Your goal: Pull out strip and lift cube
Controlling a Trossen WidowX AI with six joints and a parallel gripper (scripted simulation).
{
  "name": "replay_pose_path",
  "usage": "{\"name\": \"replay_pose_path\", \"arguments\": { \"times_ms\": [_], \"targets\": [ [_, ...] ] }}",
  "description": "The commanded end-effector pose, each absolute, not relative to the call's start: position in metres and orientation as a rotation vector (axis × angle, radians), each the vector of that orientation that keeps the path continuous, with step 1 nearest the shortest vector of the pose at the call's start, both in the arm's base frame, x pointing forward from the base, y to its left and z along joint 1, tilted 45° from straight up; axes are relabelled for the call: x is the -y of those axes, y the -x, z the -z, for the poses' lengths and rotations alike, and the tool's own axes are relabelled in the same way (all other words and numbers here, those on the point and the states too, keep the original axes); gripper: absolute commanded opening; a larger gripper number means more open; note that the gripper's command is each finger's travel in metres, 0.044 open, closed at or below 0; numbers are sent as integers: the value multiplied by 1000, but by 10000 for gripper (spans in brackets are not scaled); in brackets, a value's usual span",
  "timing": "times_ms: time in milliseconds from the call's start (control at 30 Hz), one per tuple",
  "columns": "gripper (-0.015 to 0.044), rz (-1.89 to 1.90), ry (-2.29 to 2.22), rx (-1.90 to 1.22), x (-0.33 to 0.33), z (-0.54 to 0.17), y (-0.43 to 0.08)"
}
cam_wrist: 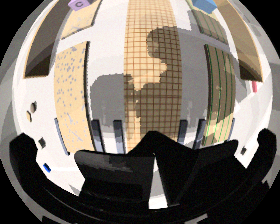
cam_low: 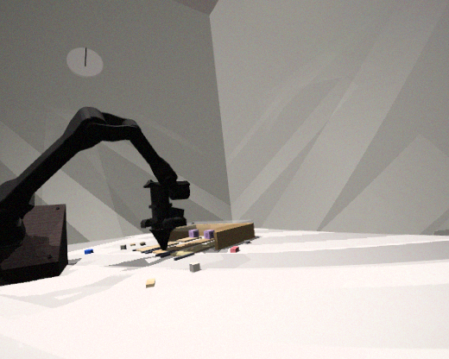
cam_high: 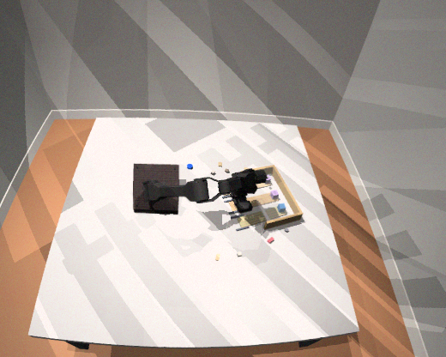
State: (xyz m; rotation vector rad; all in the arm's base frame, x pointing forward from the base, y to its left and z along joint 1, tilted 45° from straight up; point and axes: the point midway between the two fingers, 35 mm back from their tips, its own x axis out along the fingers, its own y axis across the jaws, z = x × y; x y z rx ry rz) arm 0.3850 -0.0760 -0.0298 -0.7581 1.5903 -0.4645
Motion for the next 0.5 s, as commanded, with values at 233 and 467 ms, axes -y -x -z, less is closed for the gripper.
{"name": "replay_pose_path", "arguments": {
  "times_ms": [233,467],
  "targets": [
    [0,469,761,-1594,80,32,-386],
    [0,469,761,-1594,80,33,-387]
  ]
}}
